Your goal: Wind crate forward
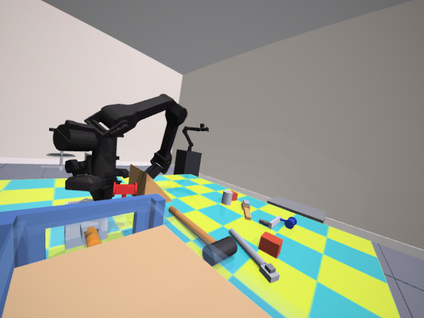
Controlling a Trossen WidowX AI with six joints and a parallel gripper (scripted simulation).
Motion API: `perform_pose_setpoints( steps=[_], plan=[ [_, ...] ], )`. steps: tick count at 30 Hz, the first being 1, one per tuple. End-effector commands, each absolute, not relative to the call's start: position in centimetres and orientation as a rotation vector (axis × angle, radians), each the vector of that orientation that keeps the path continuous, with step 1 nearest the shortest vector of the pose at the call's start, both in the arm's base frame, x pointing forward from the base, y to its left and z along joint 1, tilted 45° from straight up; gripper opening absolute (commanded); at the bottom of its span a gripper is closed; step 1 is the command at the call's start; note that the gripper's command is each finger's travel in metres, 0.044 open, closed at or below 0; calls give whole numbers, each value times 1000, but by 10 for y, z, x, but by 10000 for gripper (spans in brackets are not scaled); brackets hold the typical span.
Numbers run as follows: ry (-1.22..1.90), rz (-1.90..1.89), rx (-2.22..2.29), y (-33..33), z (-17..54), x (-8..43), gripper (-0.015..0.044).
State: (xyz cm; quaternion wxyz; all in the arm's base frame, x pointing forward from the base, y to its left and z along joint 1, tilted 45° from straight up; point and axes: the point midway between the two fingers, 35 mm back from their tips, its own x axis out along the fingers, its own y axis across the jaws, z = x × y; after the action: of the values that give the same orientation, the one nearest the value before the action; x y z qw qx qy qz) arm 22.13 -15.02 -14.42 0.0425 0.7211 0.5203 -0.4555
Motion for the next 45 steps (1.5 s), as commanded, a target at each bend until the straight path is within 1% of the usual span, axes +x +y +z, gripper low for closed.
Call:
perform_pose_setpoints(
  steps=[1, 6, 37, 45],
  plan=[
    [1594, -1405, 2196, -148, -147, 221, 0],
    [1573, -1456, 2221, -148, -148, 223, 0],
    [1588, -1419, 2203, -147, -148, 221, 0],
    [1568, -1467, 2226, -148, -148, 223, 0]
  ],
)
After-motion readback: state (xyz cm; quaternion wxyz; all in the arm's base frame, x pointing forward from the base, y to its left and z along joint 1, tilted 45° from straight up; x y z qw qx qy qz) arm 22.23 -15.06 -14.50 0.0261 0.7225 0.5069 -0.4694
